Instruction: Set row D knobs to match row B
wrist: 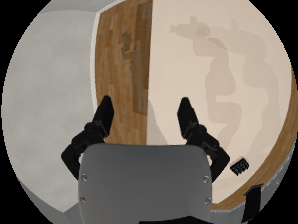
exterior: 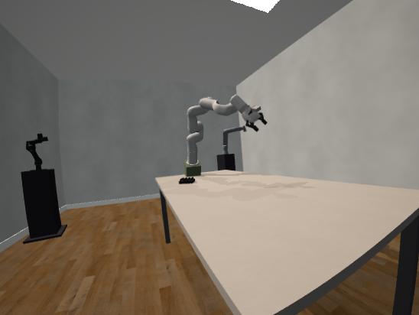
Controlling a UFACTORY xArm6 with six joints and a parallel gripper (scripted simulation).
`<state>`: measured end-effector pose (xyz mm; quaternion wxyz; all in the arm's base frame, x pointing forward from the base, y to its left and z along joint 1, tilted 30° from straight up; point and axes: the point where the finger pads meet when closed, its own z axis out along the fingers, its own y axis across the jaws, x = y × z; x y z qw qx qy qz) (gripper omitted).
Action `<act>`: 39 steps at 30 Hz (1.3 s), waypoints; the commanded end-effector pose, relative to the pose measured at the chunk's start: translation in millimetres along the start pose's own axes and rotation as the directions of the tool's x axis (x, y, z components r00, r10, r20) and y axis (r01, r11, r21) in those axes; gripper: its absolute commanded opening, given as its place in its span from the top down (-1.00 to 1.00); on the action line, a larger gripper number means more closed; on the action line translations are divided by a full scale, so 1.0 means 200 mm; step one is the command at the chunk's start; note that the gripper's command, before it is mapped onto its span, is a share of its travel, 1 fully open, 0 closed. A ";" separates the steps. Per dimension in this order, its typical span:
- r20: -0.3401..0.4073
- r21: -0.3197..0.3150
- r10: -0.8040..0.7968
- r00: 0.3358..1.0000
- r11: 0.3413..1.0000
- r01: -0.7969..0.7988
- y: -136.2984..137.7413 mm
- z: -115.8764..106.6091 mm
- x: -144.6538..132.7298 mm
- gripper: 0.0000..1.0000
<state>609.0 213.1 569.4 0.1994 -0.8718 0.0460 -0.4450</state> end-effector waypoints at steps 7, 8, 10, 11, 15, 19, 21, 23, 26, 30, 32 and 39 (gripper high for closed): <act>-0.005 0.003 -0.001 1.000 1.000 0.001 -0.01 -0.01 0.01 -1.00; -0.005 0.003 -0.001 1.000 1.000 0.001 -0.01 -0.01 0.01 -1.00; -0.005 0.003 -0.001 1.000 1.000 0.001 -0.01 -0.01 0.01 -1.00; -0.005 0.003 -0.001 1.000 1.000 0.001 -0.01 -0.01 0.01 -1.00; -0.005 0.003 -0.001 1.000 1.000 0.001 -0.01 -0.01 0.01 -1.00; -0.009 0.003 -0.001 1.000 1.000 0.001 0.00 -0.02 0.02 -1.00; -0.005 -0.008 0.001 1.000 1.000 -0.002 0.05 -0.01 0.01 -1.00; 0.004 -0.035 0.007 1.000 0.999 -0.007 0.18 0.01 -0.02 -1.00; 0.013 -0.062 0.015 1.000 0.998 -0.014 0.31 0.02 -0.05 -1.00; 0.025 -0.098 0.026 0.999 0.995 -0.024 0.48 0.03 -0.10 -1.00; 0.031 -0.116 0.033 0.999 0.993 -0.029 0.57 0.03 -0.13 -1.00; 0.047 -0.169 0.056 0.997 0.984 -0.047 0.83 0.03 -0.22 -1.00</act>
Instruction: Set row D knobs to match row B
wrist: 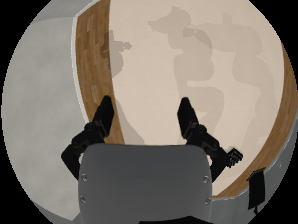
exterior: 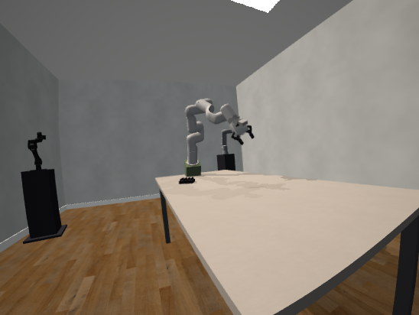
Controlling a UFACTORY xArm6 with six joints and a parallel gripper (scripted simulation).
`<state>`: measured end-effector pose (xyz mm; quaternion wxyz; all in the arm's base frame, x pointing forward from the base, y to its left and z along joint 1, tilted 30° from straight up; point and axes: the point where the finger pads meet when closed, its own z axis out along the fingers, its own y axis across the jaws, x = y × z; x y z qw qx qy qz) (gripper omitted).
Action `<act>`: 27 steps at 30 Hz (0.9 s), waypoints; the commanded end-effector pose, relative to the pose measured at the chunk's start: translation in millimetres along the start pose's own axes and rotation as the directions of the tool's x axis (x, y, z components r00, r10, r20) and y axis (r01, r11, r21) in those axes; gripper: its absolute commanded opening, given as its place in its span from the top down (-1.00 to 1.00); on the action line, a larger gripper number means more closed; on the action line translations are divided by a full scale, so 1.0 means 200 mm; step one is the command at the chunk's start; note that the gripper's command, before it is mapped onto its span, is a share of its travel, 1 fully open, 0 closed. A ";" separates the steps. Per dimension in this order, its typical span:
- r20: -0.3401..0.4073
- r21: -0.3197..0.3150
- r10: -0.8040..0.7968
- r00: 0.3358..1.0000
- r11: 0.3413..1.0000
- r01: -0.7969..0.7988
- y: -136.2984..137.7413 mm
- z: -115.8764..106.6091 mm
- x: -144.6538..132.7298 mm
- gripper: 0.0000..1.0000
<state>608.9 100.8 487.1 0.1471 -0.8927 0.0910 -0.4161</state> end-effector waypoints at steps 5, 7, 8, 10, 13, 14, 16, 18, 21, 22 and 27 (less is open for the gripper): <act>0.020 -0.066 0.029 0.999 0.997 -0.028 0.36 0.02 -0.12 -1.00; 0.027 -0.085 0.039 0.999 0.996 -0.036 0.45 0.03 -0.16 -1.00; 0.029 -0.093 0.043 0.999 0.995 -0.040 0.49 0.03 -0.18 -1.00; 0.035 -0.109 0.052 0.998 0.993 -0.048 0.57 0.03 -0.21 -1.00; 0.043 -0.133 0.066 0.997 0.989 -0.060 0.68 0.03 -0.27 -1.00; 0.045 -0.139 0.069 0.997 0.988 -0.063 0.71 0.03 -0.29 -1.00; 0.049 -0.152 0.078 0.996 0.986 -0.069 0.78 0.02 -0.32 -1.00; 0.054 -0.169 0.088 0.995 0.983 -0.078 0.85 0.02 -0.37 -1.00; 0.061 -0.193 0.105 0.993 0.977 -0.091 0.97 0.01 -0.44 -1.00; 0.063 -0.201 0.110 0.992 0.975 -0.096 1.00 0.00 -0.46 -1.00; 0.074 -0.240 0.139 0.987 0.964 -0.118 1.18 -0.02 -0.59 -1.00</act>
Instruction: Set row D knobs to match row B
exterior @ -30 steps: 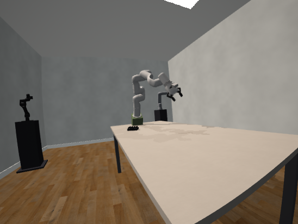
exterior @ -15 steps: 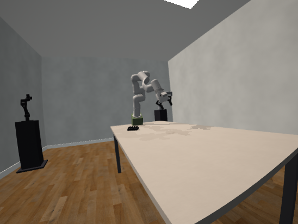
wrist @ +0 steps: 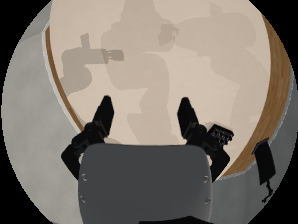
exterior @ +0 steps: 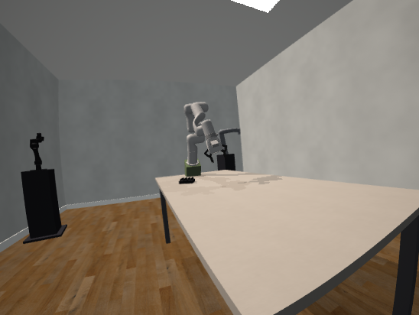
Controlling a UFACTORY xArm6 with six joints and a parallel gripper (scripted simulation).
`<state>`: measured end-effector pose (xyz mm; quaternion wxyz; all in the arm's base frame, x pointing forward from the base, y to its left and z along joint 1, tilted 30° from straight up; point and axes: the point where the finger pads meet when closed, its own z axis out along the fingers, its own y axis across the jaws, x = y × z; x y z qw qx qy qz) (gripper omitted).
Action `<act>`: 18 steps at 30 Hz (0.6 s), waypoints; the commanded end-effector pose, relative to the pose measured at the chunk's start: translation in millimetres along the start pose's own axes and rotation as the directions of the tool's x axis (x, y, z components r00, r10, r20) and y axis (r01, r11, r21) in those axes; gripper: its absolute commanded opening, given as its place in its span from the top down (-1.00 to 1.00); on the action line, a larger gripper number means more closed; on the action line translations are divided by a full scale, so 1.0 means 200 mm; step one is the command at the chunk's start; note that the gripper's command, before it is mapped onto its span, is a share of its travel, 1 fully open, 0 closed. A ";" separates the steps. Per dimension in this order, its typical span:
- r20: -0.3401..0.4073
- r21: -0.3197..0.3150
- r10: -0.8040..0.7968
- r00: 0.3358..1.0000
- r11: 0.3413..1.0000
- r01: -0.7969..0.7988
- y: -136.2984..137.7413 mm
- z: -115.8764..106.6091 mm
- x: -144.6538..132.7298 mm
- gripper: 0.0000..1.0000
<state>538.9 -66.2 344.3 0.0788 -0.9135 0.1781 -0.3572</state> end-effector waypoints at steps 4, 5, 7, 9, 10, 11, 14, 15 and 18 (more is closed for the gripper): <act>0.018 -0.053 0.039 0.999 0.998 -0.038 0.29 0.02 -0.16 -1.00; 0.021 -0.058 0.043 0.999 0.997 -0.042 0.31 0.02 -0.18 -1.00; 0.027 -0.073 0.054 0.998 0.996 -0.052 0.38 0.02 -0.23 -1.00; 0.033 -0.089 0.067 0.997 0.994 -0.064 0.45 0.02 -0.28 -1.00; 0.036 -0.096 0.073 0.997 0.993 -0.070 0.49 0.02 -0.31 -1.00; 0.039 -0.104 0.080 0.996 0.992 -0.075 0.52 0.02 -0.33 -1.00; 0.048 -0.126 0.099 0.994 0.988 -0.092 0.62 0.02 -0.42 -1.00; 0.051 -0.134 0.105 0.993 0.986 -0.098 0.66 0.02 -0.45 -1.00; 0.056 -0.147 0.117 0.992 0.983 -0.108 0.71 0.02 -0.50 -1.00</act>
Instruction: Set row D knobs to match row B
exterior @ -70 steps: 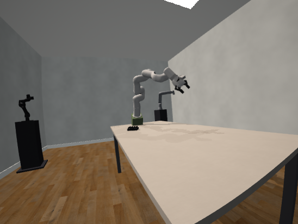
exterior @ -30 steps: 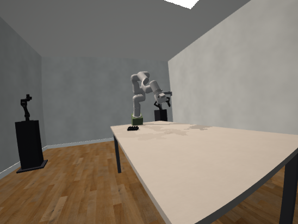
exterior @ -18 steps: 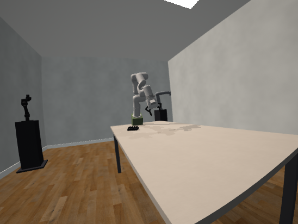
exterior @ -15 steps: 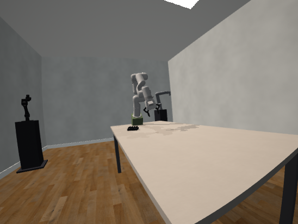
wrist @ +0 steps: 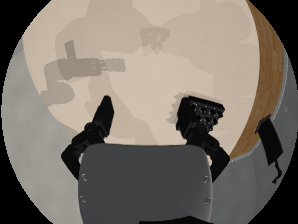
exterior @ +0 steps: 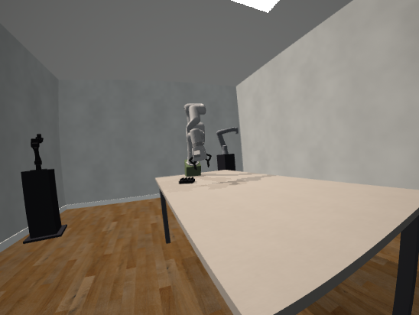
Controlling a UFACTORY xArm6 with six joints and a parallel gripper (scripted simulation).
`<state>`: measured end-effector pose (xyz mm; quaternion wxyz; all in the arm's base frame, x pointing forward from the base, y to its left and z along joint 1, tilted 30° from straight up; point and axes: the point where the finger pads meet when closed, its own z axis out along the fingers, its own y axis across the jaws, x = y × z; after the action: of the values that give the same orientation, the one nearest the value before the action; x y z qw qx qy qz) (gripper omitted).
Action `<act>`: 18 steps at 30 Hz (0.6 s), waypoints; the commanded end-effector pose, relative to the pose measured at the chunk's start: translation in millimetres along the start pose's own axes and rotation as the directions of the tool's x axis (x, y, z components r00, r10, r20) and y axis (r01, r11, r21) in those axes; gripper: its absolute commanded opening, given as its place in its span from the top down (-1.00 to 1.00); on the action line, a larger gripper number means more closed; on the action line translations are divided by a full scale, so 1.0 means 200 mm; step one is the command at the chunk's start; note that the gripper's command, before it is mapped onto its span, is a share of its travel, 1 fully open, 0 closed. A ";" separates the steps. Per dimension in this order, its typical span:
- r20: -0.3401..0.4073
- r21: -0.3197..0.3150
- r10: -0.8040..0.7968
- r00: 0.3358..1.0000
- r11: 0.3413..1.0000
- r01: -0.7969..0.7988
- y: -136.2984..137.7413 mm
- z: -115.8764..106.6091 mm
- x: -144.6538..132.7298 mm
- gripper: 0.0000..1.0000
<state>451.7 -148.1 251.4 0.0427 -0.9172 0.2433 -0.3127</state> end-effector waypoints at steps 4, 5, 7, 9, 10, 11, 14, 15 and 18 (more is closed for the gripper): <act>0.020 -0.048 0.044 0.999 0.998 -0.043 0.25 0.02 -0.19 -1.00; 0.023 -0.054 0.049 0.999 0.997 -0.048 0.28 0.02 -0.21 -1.00; 0.030 -0.069 0.064 0.998 0.996 -0.061 0.34 0.03 -0.28 -1.00; 0.038 -0.084 0.078 0.996 0.994 -0.074 0.40 0.03 -0.34 -1.00; 0.041 -0.091 0.085 0.996 0.993 -0.081 0.43 0.03 -0.37 -1.00; 0.044 -0.098 0.092 0.995 0.991 -0.087 0.46 0.03 -0.40 -1.00; 0.055 -0.119 0.114 0.992 0.987 -0.106 0.55 0.04 -0.50 -1.00; 0.057 -0.125 0.119 0.991 0.986 -0.111 0.57 0.04 -0.53 -1.00; 0.059 -0.127 0.122 0.991 0.985 -0.114 0.58 0.04 -0.54 -1.00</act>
<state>344.1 -194.9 163.5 0.0141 -0.9132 0.3103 -0.2636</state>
